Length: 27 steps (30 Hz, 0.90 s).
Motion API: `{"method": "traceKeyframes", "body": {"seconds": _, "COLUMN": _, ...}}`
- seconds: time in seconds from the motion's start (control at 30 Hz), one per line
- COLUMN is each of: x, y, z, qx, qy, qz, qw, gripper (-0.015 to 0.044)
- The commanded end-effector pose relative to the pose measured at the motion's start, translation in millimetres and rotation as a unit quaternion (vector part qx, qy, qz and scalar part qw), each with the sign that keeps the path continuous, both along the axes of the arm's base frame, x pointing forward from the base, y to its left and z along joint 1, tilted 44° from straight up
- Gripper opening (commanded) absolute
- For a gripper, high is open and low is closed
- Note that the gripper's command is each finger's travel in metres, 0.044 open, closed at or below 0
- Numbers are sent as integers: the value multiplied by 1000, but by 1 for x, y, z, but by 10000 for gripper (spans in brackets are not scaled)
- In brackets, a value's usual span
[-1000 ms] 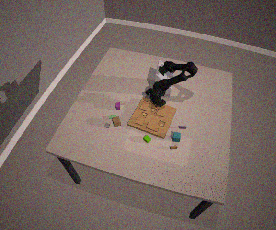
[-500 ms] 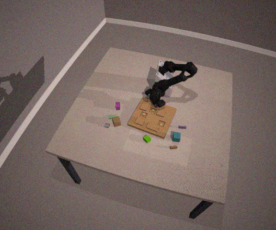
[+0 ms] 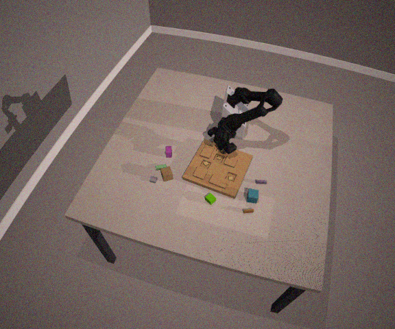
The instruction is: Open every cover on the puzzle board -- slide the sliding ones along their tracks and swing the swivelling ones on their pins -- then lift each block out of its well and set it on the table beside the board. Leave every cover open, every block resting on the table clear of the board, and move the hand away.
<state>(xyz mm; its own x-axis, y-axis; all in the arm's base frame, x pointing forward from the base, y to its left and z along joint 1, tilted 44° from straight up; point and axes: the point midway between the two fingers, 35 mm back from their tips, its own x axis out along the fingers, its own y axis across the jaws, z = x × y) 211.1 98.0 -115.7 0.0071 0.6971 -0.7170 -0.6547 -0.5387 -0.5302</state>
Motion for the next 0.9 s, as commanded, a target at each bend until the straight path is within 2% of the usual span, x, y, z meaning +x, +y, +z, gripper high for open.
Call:
{"method": "traceKeyframes", "body": {"seconds": 0.0, "x": 3, "y": 2, "z": 0, "qx": 0, "qy": -4, "qz": 3, "qw": 1000, "gripper": 0}}
{"method": "traceKeyframes", "body": {"seconds": 0.87, "x": 0, "y": -8, "z": 9, "qx": -1, "qy": -9, "qz": 8, "qw": 1000, "gripper": 0}}
